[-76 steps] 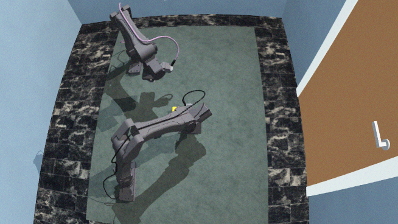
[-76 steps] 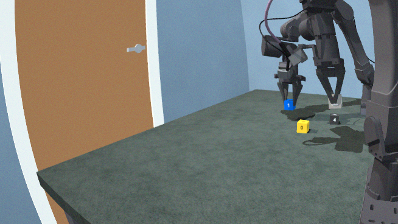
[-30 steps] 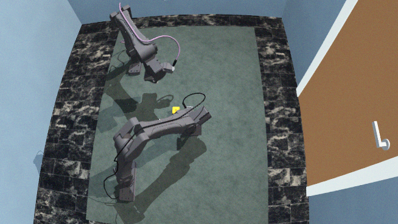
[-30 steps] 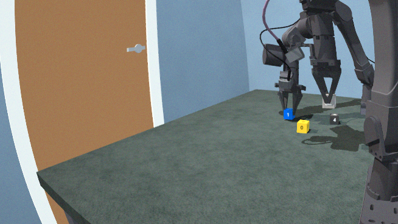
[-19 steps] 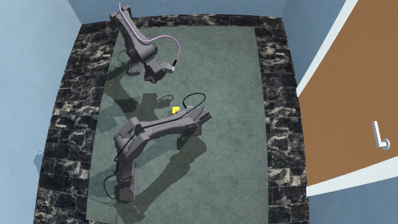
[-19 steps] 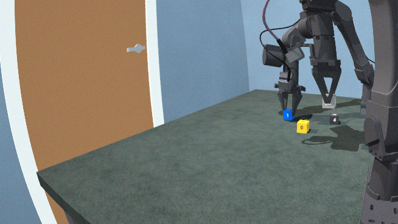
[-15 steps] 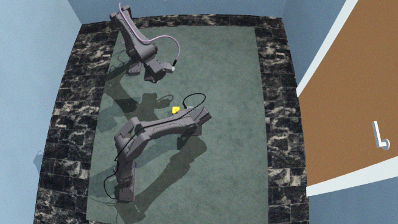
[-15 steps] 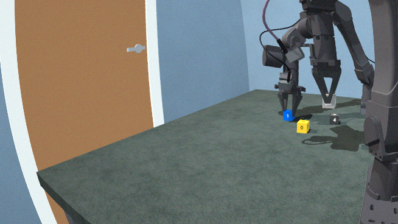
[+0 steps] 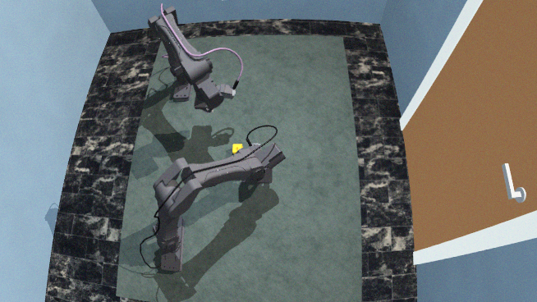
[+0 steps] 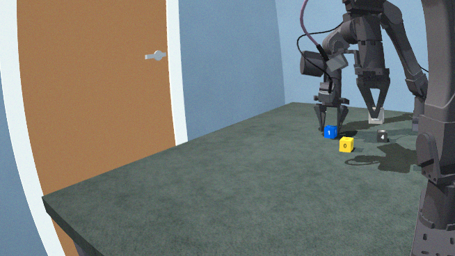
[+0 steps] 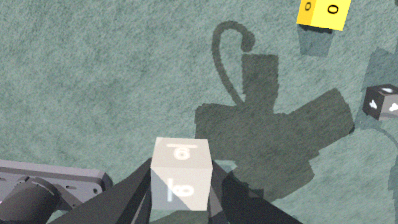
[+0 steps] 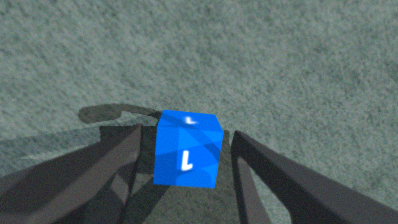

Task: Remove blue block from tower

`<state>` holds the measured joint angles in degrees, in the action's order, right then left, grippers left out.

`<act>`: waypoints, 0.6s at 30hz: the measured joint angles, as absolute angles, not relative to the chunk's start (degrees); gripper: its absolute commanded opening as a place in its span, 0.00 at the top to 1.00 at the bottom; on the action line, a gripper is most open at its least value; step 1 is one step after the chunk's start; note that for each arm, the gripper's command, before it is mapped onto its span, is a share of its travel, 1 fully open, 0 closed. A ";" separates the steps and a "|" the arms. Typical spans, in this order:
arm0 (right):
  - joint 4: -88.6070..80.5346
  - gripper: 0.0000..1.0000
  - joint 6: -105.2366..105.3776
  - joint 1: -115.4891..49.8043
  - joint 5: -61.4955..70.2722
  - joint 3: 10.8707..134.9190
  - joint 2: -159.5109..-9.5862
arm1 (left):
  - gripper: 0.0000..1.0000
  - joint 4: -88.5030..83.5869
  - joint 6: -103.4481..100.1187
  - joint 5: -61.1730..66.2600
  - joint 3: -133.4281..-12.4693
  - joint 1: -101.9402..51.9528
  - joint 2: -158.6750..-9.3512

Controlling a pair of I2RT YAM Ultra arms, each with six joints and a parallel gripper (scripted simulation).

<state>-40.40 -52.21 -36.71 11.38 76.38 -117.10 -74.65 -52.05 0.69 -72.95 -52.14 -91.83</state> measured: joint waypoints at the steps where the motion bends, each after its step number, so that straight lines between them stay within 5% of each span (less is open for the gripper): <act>1: -40.38 0.44 -52.18 -36.71 11.40 76.38 -116.81 | 0.73 -74.65 -52.05 0.69 -72.95 -52.14 -91.83; 13: -41.52 0.44 -52.05 -36.67 11.75 75.83 -113.56 | 0.73 -74.65 -52.05 0.69 -72.95 -52.14 -91.83; 17: -42.72 0.00 -52.18 -36.34 11.79 75.83 -112.68 | 0.73 -74.65 -52.05 0.69 -72.95 -52.14 -91.83; 18: -43.16 0.00 -52.25 -36.25 11.79 75.83 -112.44 | 0.73 -74.65 -52.05 0.69 -72.95 -52.14 -91.83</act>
